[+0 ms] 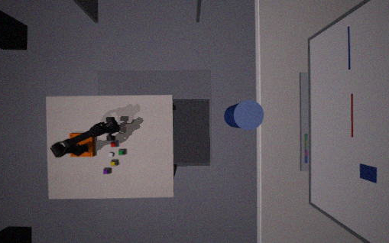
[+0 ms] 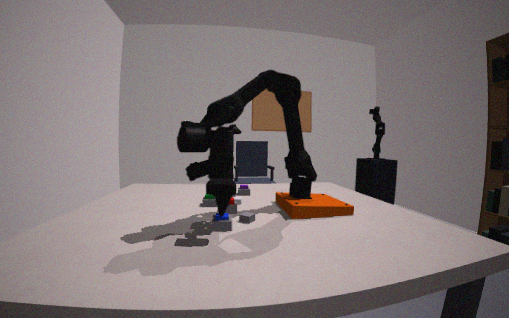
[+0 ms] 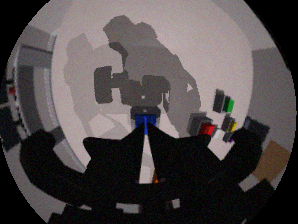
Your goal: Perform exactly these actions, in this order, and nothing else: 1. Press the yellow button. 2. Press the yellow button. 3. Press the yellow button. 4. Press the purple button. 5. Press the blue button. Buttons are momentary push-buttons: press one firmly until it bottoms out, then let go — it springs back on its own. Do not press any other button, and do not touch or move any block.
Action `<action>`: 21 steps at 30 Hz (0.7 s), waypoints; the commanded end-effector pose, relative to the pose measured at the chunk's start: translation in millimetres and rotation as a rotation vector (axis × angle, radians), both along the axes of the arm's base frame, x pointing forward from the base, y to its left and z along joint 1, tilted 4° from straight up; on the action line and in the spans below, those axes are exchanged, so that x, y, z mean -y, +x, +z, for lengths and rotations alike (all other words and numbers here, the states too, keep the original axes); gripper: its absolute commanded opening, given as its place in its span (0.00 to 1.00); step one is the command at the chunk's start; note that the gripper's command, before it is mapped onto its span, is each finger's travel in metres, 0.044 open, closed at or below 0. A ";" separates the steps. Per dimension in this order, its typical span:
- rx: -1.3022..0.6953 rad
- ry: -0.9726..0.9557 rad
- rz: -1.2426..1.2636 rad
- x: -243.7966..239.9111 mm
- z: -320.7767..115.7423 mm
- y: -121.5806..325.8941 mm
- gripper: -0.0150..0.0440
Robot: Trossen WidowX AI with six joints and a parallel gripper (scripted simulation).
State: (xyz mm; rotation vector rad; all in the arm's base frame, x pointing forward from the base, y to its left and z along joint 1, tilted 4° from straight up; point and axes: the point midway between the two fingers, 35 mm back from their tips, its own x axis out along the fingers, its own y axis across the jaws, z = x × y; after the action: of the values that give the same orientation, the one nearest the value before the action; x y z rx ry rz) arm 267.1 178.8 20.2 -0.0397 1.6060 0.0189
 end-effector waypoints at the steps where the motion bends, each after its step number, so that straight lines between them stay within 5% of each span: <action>1: -0.005 0.002 -0.005 -0.2 -2.1 -1.2 0.29; 21: -0.005 0.002 -0.005 -0.7 31.3 0.3 0.29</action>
State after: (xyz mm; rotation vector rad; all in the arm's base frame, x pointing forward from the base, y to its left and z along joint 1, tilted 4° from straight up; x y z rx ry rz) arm 266.9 178.7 38.9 -0.0432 1.6130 0.0153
